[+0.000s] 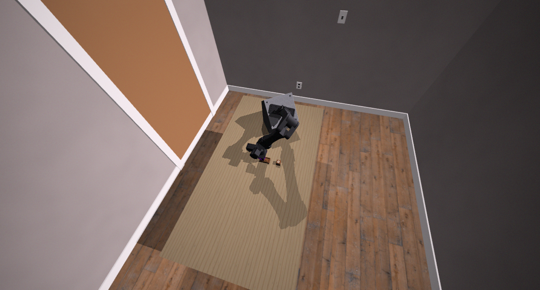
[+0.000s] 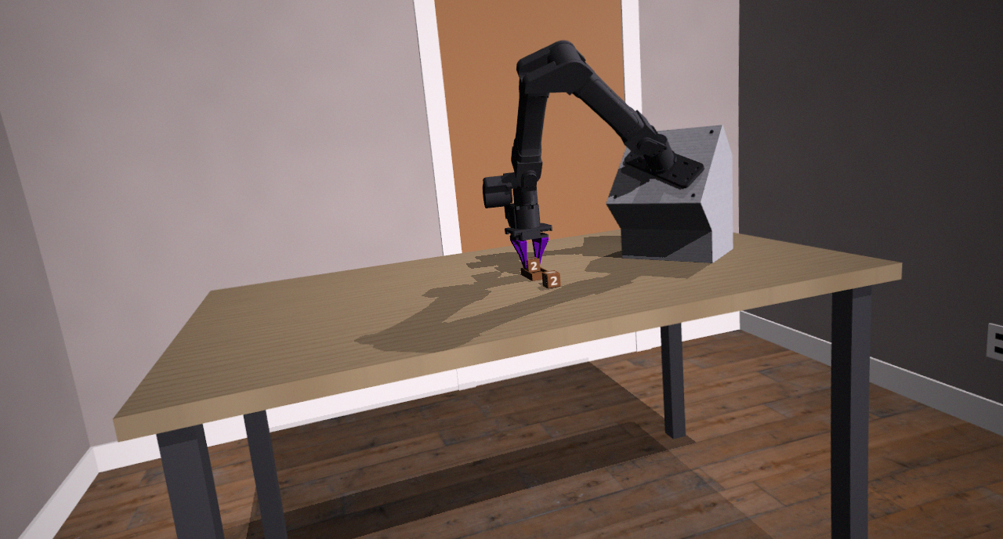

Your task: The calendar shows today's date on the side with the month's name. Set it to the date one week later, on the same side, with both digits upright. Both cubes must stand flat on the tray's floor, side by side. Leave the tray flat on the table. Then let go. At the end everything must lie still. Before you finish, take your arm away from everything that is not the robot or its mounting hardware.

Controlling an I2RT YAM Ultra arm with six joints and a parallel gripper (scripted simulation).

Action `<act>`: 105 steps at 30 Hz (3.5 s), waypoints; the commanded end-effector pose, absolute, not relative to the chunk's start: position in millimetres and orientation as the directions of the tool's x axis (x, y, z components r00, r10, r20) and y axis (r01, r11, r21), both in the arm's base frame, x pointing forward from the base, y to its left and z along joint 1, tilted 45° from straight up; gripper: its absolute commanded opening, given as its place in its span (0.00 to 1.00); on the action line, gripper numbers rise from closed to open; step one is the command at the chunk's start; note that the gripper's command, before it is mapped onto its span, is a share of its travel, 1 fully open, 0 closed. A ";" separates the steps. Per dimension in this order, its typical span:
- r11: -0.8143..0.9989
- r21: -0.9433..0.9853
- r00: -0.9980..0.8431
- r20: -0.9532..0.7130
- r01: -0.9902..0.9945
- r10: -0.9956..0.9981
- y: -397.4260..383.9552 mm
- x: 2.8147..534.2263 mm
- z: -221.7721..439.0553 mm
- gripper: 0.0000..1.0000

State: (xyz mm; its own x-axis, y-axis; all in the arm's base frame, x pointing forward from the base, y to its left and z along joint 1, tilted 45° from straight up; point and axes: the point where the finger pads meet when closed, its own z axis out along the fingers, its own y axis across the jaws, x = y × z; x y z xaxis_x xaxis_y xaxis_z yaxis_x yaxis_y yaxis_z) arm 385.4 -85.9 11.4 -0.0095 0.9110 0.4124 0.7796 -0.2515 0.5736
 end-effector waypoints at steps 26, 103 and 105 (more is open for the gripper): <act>-0.253 0.579 -0.001 0.402 0.775 0.916 -90.0 386.2 13.1 0.27; -0.246 0.582 -0.007 0.397 0.775 0.918 -121.8 323.4 84.0 0.27; -0.224 0.591 -0.025 0.383 0.775 0.924 -123.0 323.7 83.6 0.27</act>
